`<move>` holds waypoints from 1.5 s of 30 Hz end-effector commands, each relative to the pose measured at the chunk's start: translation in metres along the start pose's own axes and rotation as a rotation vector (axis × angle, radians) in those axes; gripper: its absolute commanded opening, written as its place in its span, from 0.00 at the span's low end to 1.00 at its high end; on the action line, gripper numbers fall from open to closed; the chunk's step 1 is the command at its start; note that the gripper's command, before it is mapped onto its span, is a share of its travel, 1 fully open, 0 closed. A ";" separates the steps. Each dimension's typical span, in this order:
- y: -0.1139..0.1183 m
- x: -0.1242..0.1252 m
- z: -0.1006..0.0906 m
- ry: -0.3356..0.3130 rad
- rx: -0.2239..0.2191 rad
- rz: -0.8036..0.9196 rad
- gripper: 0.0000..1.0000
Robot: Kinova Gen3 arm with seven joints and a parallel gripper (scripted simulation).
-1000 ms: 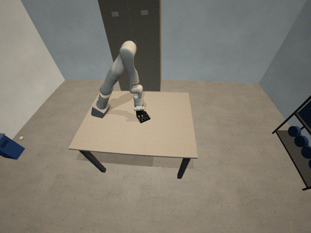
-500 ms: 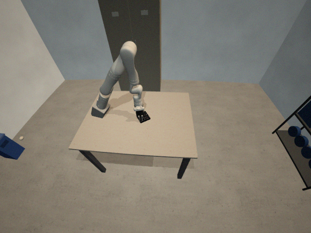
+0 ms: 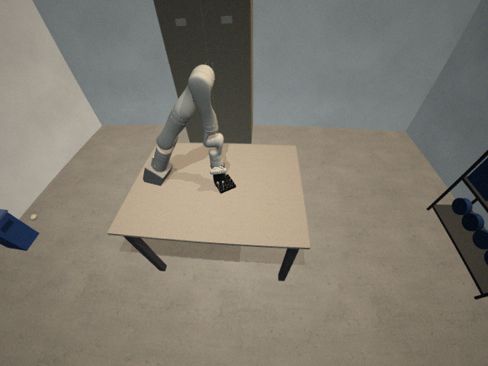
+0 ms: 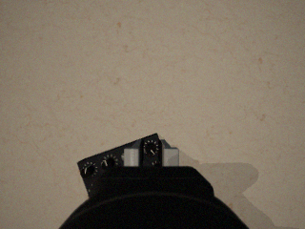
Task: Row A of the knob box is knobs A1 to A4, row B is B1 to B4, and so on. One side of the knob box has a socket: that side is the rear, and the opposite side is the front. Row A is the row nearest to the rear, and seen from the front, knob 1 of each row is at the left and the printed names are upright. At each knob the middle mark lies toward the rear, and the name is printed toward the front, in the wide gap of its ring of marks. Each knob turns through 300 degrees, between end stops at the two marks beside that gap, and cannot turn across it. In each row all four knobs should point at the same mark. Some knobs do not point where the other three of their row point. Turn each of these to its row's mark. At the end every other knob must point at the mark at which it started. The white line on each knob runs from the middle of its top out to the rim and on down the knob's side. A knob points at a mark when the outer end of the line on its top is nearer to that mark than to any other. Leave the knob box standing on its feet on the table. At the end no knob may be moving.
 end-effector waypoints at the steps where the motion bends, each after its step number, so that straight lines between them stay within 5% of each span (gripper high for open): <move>1: 0.000 0.000 0.000 0.000 0.001 0.000 0.46; 8: 0.000 0.000 0.000 0.000 0.001 0.000 0.46; 9: 0.000 0.000 0.000 0.000 0.001 0.000 0.30; 45: 0.000 0.000 0.000 0.000 0.001 0.003 0.30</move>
Point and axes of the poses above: the point where the finger pads meet when closed, its own z axis out along the fingers, its own y axis across the jaws, x = y × z, the point moved 1 cm from there along -z, back along the fingers, and after that the axes turned 14 degrees about z, right-handed, at the moved point
